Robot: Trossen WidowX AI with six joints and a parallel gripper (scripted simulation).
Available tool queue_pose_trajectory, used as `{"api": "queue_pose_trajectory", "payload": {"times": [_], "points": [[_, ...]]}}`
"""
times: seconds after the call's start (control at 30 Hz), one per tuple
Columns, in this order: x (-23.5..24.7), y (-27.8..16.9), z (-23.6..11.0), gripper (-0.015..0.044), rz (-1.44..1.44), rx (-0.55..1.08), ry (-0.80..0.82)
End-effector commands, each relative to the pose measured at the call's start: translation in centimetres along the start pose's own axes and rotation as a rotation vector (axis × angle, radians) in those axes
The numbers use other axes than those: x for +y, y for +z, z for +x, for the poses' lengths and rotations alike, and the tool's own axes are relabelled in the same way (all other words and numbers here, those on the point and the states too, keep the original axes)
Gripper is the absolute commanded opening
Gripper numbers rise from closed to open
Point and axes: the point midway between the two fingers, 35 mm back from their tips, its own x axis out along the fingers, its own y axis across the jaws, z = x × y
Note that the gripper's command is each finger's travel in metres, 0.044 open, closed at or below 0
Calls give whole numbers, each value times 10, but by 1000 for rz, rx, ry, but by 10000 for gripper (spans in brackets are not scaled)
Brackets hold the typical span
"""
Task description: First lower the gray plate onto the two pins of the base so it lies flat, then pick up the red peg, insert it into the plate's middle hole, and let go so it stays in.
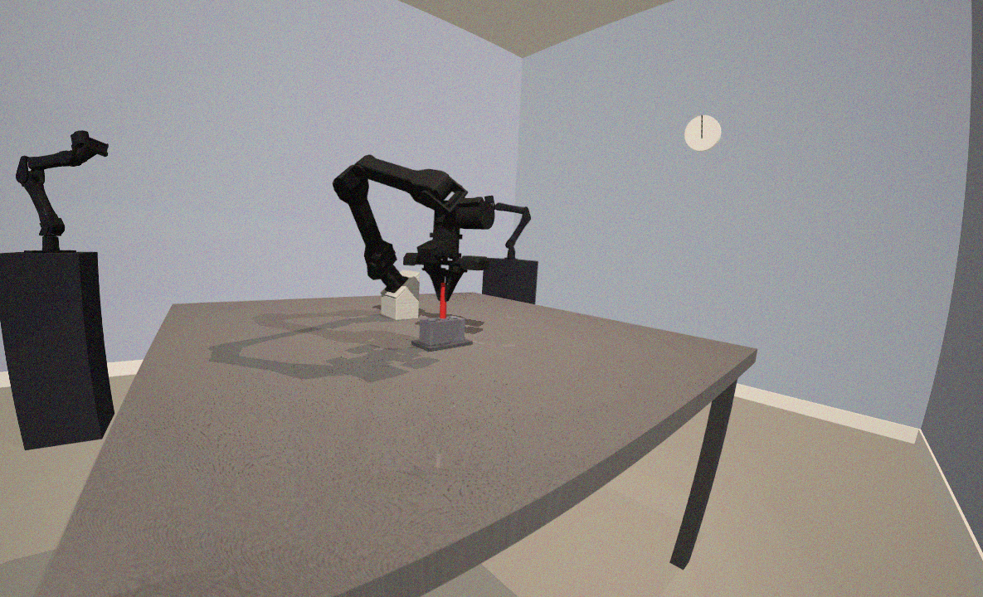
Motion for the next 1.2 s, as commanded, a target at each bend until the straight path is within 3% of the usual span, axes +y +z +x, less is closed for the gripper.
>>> {"api": "queue_pose_trajectory", "payload": {"times": [0.0,0.47,0.67,1.17], "points": [[0,0,0,0,0,1,0],[-1,0,2,0,1,1,-3],[-1,0,2,150,1,1,-3],[0,0,-3,150,-1,-3,-3]]}}
